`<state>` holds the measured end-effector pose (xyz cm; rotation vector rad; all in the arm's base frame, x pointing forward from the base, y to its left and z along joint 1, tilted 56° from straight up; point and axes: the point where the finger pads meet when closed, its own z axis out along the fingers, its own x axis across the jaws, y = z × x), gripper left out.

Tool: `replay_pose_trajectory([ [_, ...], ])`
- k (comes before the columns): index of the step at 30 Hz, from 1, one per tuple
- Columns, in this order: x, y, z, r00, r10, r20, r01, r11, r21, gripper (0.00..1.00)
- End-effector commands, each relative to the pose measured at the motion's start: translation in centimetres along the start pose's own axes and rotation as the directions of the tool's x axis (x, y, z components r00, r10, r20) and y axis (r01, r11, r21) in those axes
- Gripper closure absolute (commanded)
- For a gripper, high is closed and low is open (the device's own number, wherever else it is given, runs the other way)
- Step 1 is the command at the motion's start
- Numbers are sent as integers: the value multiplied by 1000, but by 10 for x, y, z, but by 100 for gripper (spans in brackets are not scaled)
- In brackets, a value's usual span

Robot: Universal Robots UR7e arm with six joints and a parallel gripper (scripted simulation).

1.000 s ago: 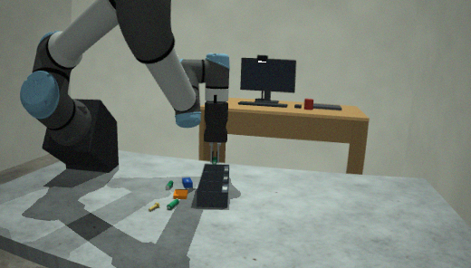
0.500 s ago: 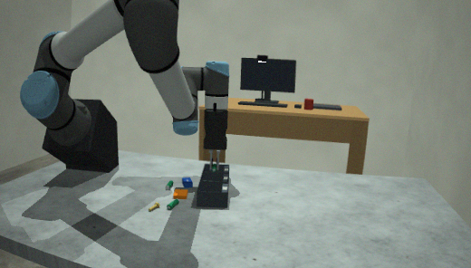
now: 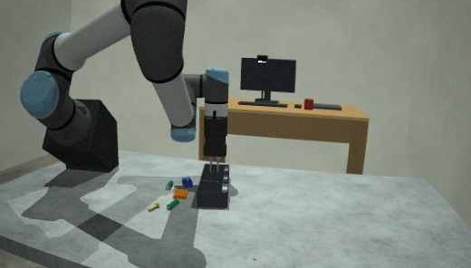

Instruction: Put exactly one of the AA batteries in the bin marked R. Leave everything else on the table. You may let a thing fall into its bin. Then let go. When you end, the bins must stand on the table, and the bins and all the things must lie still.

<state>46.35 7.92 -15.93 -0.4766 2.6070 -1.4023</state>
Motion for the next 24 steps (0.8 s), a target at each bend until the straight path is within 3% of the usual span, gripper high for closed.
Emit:
replay_pose_trajectory([
  [1, 0, -1, 1, 1000, 0, 3, 0, 1000, 0, 69],
  [12, 0, -1, 1, 1000, 0, 3, 0, 1000, 0, 69],
  [13, 0, -1, 1, 1000, 0, 3, 0, 1000, 0, 40],
  [24, 0, -1, 1, 1000, 0, 3, 0, 1000, 0, 40],
])
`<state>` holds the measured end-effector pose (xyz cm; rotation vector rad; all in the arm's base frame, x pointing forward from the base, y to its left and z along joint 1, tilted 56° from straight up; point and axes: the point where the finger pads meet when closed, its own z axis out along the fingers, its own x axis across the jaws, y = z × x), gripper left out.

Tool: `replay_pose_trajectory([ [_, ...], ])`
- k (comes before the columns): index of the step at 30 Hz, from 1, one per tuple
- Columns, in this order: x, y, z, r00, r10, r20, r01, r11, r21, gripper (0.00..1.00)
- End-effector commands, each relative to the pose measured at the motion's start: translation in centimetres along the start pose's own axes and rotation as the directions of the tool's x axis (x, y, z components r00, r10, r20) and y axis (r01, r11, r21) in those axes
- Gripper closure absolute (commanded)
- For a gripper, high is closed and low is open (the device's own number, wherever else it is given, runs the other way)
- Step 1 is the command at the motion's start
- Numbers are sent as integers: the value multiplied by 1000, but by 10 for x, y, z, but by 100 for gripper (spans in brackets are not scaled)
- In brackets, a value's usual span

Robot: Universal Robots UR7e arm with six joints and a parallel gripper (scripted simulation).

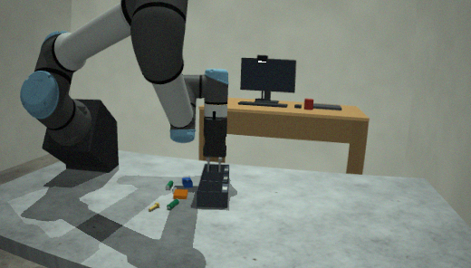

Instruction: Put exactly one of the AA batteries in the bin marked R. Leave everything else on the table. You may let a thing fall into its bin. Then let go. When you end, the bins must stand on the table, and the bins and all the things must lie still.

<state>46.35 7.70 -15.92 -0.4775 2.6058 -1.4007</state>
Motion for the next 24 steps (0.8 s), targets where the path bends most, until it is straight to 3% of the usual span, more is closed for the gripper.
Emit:
replay_pose_trajectory([
  [1, 0, 0, -1, 1000, 0, 1, 0, 1000, 0, 40],
  [24, 0, 0, -22, 1000, 0, 1, 0, 1000, 0, 40],
])
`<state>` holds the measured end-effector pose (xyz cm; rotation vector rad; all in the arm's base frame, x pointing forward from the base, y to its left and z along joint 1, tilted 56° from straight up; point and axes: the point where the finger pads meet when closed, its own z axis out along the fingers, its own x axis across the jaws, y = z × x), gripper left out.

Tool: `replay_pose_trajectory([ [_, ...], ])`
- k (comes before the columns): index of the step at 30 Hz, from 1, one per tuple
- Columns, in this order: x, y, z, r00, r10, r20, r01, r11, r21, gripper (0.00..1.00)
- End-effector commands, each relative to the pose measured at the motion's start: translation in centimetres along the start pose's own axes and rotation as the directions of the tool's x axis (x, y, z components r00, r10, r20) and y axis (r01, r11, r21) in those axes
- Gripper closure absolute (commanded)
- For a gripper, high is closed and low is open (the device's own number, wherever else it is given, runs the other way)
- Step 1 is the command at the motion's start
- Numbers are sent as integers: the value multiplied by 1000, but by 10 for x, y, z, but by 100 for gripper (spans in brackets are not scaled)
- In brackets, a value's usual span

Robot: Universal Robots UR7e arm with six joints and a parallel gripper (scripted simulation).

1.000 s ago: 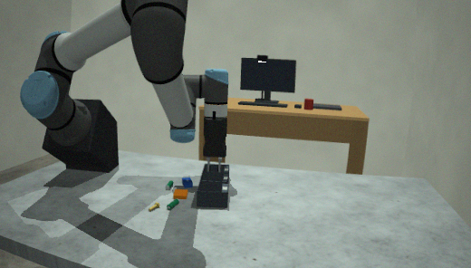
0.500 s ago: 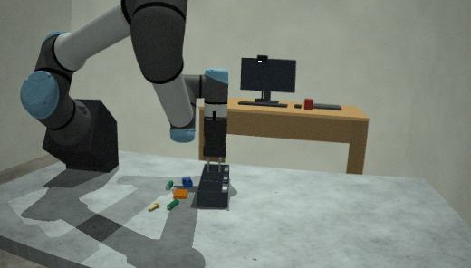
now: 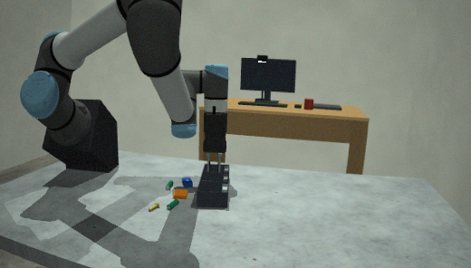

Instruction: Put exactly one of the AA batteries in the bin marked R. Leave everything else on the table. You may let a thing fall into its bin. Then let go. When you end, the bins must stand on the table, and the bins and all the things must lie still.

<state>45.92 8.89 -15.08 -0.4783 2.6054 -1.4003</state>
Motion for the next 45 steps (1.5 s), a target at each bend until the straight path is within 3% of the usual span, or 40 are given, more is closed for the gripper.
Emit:
replay_pose_trajectory([
  [1, 0, 0, -8, 1000, 1, 1, -1, 1000, 0, 40],
  [8, 0, 0, -15, 1000, 1, 1, -1, 1000, 0, 40],
  [13, 0, 0, -37, 1000, 1, 1, -1, 1000, 0, 40],
  [25, 0, 0, -37, 1000, 1, 1, -1, 1000, 0, 40],
  [26, 0, 0, -41, 1000, 1, 1, -1, 1000, 0, 0],
  [40, 0, 0, -97, 1000, 1, 1, -1, 1000, 0, 0],
  [45, 0, 0, -109, 1000, 1, 1, -1, 1000, 0, 0],
])
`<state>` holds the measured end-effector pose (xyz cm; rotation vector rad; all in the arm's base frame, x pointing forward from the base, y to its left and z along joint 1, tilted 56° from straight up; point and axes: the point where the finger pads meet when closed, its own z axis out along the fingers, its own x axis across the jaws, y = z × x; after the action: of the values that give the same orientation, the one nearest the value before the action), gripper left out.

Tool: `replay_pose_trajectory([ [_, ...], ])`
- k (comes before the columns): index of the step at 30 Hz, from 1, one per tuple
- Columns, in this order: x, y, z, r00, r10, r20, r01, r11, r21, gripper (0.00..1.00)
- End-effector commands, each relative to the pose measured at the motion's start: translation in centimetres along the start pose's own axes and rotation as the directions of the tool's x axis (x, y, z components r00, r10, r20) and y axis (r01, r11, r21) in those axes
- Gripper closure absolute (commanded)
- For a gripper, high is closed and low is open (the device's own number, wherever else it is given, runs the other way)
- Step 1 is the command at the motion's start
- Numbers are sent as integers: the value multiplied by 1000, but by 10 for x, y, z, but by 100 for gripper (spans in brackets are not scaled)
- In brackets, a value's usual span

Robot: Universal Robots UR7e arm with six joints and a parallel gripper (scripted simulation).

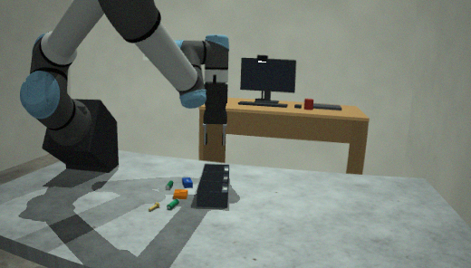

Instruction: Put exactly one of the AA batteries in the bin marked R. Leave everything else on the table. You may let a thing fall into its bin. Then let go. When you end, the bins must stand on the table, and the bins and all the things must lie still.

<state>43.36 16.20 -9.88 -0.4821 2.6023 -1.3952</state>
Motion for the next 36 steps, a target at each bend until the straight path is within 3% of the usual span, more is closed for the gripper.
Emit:
replay_pose_trajectory([
  [1, 0, 0, -19, 1000, 1, -5, -1, 1000, 1, 0],
  [12, -1, 0, -63, 1000, 1, -5, -1, 1000, 1, 0],
  [18, -1, 0, -77, 1000, 1, -5, -1, 1000, 1, 0],
  [36, -1, 0, -77, 1000, 1, -5, -1, 1000, 1, 0],
])
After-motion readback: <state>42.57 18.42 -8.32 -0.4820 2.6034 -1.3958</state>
